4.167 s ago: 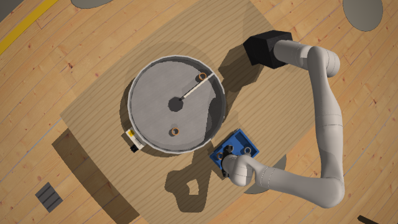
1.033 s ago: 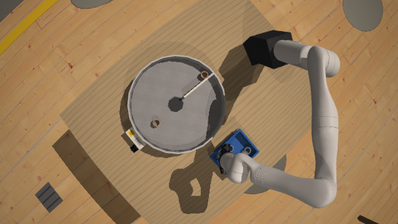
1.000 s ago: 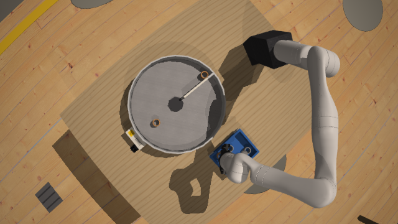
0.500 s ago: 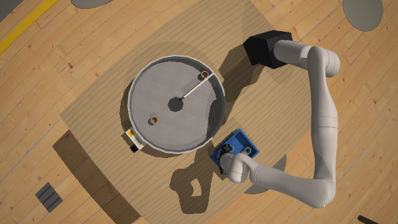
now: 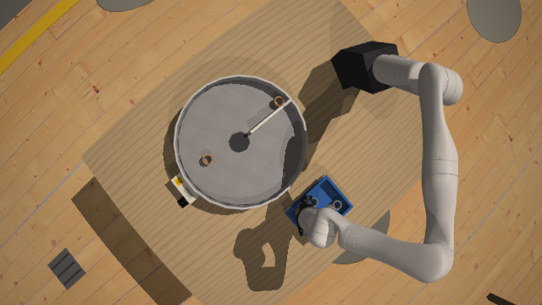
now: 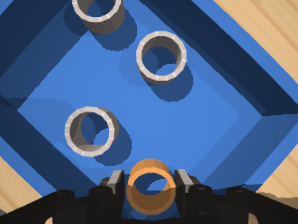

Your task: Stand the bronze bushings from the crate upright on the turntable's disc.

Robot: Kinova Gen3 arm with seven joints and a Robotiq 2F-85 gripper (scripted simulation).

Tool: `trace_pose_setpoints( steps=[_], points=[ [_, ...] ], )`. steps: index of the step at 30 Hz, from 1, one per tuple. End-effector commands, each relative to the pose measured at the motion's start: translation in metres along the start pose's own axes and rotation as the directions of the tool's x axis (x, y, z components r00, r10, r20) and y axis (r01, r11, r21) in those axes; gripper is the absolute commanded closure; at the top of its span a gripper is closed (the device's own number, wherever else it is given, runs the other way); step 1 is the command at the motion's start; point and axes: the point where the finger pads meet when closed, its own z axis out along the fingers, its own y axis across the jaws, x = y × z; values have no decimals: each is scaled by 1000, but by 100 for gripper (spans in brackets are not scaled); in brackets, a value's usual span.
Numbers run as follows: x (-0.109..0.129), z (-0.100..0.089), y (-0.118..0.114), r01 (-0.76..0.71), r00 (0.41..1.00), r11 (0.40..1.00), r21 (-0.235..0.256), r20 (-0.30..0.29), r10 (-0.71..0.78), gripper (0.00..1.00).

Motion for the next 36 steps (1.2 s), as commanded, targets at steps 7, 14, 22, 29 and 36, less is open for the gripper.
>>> trace_pose_setpoints(
  steps=[7, 14, 22, 29, 36],
  points=[
    [-1, 0, 0, 0, 1000, 1000, -1, 1, 0, 61],
    [-1, 0, 0, 0, 1000, 1000, -1, 1, 0, 61],
    [-1, 0, 0, 0, 1000, 1000, -1, 1, 0, 61],
    [-1, 0, 0, 0, 1000, 1000, -1, 1, 0, 61],
    [-1, 0, 0, 0, 1000, 1000, -1, 1, 0, 100]
  ],
)
